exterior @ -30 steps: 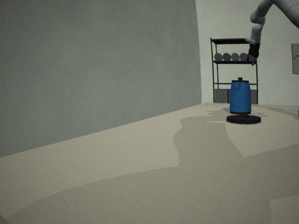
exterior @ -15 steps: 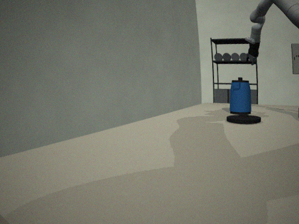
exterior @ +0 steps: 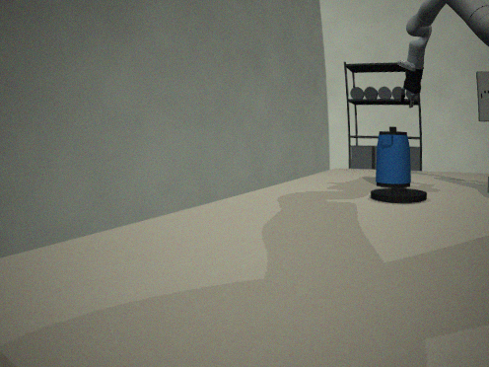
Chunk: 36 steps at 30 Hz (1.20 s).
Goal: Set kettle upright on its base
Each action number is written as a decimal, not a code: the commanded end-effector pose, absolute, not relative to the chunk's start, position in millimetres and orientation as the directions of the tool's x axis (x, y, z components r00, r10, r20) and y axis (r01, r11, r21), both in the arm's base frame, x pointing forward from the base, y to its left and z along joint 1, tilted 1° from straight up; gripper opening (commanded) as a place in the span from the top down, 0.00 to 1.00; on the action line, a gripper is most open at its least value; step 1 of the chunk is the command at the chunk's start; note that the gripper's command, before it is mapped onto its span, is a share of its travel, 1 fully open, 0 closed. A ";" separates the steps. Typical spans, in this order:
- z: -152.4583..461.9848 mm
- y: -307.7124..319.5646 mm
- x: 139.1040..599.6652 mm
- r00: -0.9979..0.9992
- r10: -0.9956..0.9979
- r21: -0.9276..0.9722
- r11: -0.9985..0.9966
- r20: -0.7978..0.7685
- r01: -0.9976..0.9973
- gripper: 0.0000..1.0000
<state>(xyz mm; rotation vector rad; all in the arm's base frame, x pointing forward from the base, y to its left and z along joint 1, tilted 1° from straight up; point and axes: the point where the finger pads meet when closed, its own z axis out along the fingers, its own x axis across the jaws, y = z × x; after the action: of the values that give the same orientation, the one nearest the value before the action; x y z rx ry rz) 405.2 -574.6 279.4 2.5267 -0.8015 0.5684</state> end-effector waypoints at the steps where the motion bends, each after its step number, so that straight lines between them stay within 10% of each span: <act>1: 278.9 -559.5 409.7 0.761 -0.436 0.263 -0.756 0.480 -0.599 0.00; 36: 256.3 -349.1 437.0 0.926 -0.313 0.110 -0.934 0.212 -0.341 0.00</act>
<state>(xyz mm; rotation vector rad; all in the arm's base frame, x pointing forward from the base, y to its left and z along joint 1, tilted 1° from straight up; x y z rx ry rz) 434.1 -372.6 253.9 2.9112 -0.5360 0.3087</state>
